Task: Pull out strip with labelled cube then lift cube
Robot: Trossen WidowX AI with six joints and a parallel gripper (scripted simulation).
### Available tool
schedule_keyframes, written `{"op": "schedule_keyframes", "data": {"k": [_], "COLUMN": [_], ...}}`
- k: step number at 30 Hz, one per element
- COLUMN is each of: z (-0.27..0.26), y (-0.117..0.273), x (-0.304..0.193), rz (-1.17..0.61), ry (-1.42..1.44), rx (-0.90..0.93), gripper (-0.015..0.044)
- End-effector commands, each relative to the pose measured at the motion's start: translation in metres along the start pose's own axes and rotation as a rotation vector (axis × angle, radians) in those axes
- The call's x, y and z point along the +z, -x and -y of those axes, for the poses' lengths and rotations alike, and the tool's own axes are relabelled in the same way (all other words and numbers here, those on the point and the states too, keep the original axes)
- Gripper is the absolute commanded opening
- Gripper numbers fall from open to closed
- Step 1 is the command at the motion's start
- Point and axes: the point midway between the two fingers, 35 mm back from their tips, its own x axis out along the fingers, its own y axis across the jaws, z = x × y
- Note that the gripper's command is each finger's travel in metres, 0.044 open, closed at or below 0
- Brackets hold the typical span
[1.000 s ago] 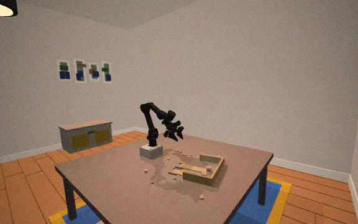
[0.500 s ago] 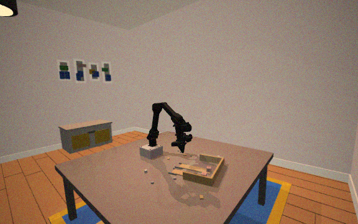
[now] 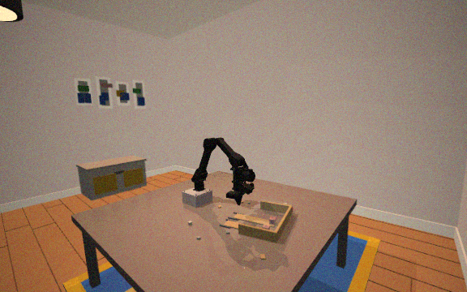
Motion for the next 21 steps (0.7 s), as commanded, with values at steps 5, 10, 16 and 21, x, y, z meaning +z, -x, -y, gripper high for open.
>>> {"op": "schedule_keyframes", "data": {"k": [5, 10, 16, 21], "z": [-0.001, -0.001, 0.0, 0.0], "y": [-0.017, -0.025, -0.035, -0.043], "x": [0.001, 0.002, 0.002, 0.002], "rz": [-0.008, -0.008, -0.008, -0.008], "ry": [0.005, 0.005, 0.005, 0.005], "rx": [0.006, 0.006, 0.006, 0.006], "gripper": [0.0, 0.0, 0.0, 0.0]}}
